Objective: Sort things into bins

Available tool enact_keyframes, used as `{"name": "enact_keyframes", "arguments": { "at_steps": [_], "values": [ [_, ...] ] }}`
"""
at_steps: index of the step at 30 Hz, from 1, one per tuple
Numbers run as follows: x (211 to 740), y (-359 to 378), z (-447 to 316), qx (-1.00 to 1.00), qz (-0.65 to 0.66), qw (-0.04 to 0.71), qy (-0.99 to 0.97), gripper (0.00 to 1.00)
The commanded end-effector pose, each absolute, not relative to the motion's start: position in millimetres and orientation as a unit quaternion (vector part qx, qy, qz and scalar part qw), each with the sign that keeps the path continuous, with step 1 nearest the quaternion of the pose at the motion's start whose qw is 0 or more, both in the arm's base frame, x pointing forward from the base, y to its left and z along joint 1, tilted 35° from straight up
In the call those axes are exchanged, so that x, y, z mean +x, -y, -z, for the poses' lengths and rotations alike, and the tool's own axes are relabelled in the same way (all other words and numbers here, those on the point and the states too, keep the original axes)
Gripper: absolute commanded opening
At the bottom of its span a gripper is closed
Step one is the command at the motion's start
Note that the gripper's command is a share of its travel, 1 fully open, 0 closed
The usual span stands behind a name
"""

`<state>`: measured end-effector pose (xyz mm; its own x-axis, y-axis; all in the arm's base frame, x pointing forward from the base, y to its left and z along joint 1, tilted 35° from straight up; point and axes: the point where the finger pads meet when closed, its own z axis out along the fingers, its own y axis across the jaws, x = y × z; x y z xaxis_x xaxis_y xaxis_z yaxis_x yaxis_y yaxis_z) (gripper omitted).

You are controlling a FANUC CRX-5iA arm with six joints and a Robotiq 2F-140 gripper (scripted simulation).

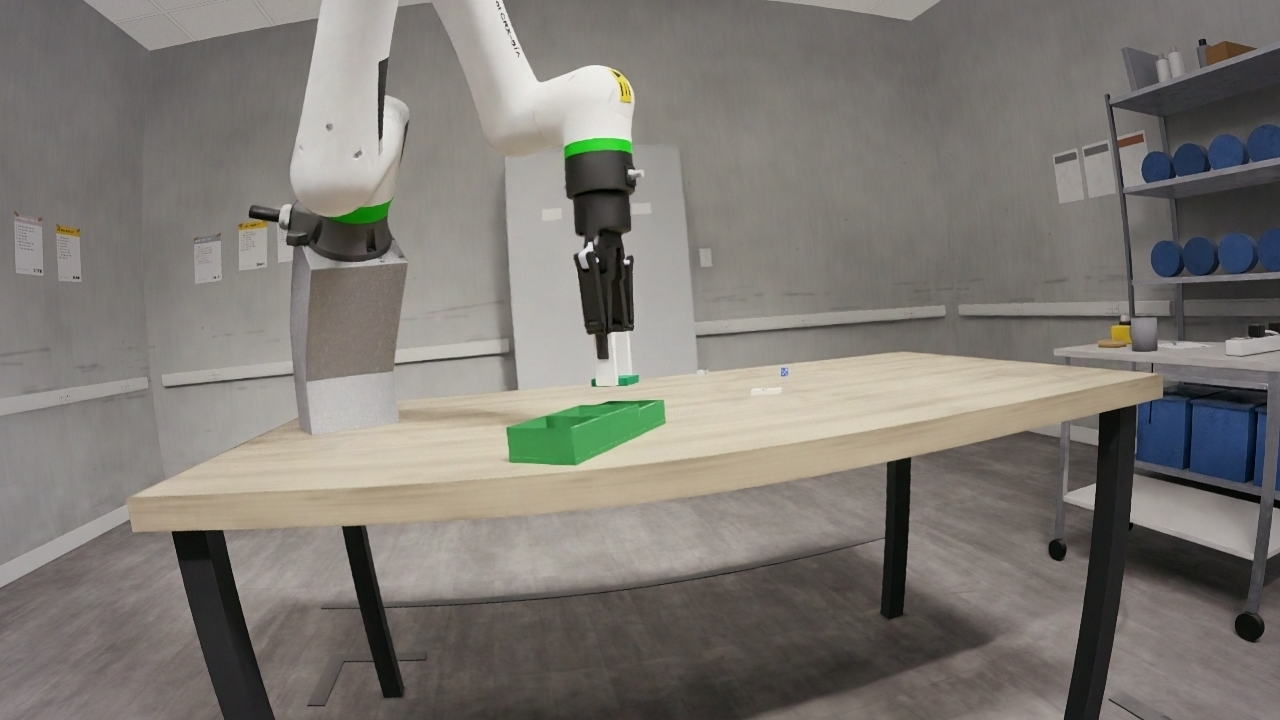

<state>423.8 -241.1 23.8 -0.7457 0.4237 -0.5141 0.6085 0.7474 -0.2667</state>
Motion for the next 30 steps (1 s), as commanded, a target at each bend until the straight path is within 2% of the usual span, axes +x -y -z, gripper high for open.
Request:
{"name": "enact_keyframes", "arguments": {
  "at_steps": [1, 30],
  "values": [
    [424, 241, -24, 0.284, 0.214, 0.216, -0.909, 0.29],
    [436, 264, 12, 0.284, 0.214, 0.216, -0.909, 0.29]
  ]
}}
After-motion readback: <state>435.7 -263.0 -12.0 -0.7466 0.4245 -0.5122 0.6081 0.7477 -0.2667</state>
